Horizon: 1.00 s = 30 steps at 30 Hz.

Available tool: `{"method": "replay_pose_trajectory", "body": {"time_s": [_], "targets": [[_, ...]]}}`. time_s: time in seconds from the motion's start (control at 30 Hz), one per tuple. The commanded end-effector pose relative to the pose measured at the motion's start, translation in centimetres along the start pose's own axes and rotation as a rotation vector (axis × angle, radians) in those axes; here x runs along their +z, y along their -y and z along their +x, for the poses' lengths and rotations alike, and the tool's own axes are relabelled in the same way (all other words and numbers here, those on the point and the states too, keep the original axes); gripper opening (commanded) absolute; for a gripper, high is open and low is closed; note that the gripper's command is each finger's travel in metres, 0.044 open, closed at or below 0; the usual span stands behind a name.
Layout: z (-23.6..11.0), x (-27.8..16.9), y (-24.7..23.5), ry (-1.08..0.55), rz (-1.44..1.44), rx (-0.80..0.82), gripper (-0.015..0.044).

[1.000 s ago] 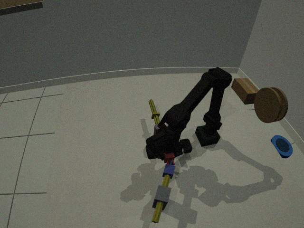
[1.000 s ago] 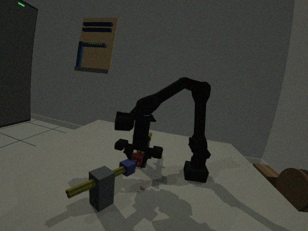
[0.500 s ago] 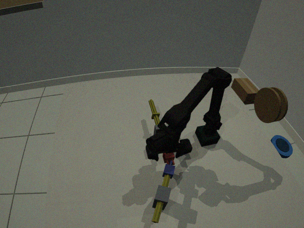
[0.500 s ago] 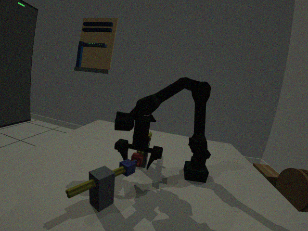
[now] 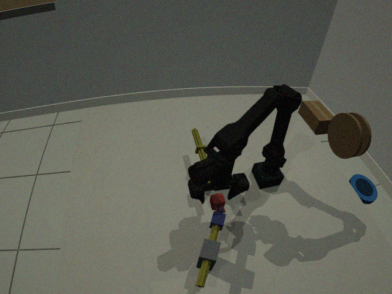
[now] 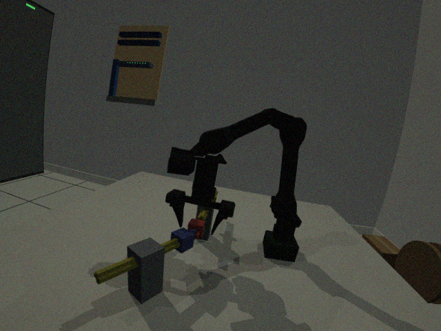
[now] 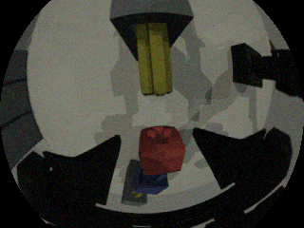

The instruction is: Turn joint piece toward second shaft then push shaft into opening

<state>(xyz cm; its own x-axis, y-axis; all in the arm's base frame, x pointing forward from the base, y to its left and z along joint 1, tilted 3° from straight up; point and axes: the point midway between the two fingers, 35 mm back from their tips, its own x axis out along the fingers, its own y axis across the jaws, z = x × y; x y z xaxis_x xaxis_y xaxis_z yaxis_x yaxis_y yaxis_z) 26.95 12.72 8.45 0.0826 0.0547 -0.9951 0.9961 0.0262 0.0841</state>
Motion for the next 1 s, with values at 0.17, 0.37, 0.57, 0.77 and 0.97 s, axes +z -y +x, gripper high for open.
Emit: {"method": "replay_pose_trajectory", "body": {"time_s": [0.17, 0.37, 0.57, 0.77, 0.97], "targets": [[-1.2, -0.3, -0.1, -0.006, -0.124, -0.01, 0.044], [-3.1, -0.6, -0.5, 0.003, -0.328, -0.014, 0.044], [-4.9, -0.8, -0.7, 0.012, -0.533, -0.019, 0.044], [-6.8, -1.0, -0.9, 0.02, -0.737, -0.027, 0.044], [-8.7, -1.2, -0.8, 0.026, -0.942, -0.036, 0.044]]}}
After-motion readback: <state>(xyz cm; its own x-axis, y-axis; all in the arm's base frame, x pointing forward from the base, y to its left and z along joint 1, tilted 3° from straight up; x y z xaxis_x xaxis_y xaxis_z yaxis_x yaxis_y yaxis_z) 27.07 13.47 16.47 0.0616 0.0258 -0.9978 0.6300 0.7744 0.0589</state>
